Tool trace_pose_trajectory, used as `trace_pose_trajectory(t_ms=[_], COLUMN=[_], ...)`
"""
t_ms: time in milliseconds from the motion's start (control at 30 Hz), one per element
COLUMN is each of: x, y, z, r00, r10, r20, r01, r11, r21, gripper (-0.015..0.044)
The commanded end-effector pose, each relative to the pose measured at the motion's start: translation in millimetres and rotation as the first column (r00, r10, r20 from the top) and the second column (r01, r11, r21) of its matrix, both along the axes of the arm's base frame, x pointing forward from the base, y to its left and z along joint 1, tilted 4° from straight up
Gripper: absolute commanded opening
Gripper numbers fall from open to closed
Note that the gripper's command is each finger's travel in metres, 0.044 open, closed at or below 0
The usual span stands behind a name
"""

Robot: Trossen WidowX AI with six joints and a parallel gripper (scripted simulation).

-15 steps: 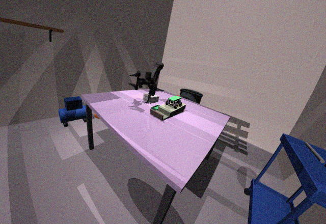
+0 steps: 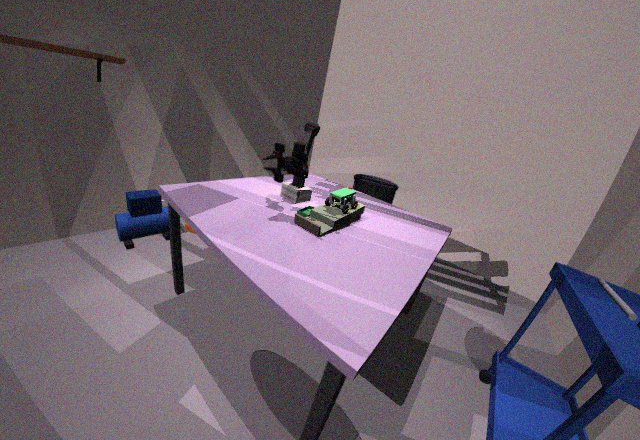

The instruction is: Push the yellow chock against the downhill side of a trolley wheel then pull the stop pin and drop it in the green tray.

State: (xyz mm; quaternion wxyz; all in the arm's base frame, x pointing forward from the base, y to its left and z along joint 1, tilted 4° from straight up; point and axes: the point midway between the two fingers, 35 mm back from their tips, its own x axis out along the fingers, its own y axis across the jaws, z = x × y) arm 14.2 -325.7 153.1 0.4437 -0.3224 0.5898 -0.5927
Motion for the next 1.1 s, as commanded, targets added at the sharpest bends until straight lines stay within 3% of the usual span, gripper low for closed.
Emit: trace_pose_trajectory(t_ms=[0, 267, 500, 800, 1067], x=[36, 116, 181, 249, 283], y=[-2, 11, 41, 103, 156], z=[2, -1, -4, -6, -6], r00=[0.987, 0.875, 0.711, 0.486, 0.365], r10=[0.110, 0.310, 0.394, 0.348, 0.226], r20=[0.115, 0.372, 0.582, 0.802, 0.903], r01=[-0.109, -0.327, -0.484, -0.643, -0.727], r11=[0.994, 0.945, 0.875, 0.764, 0.675], r21=[-0.016, -0.019, -0.001, 0.058, 0.125], gripper=[0.0190, 0.0190, 0.0190, 0.0190, 0.0190])
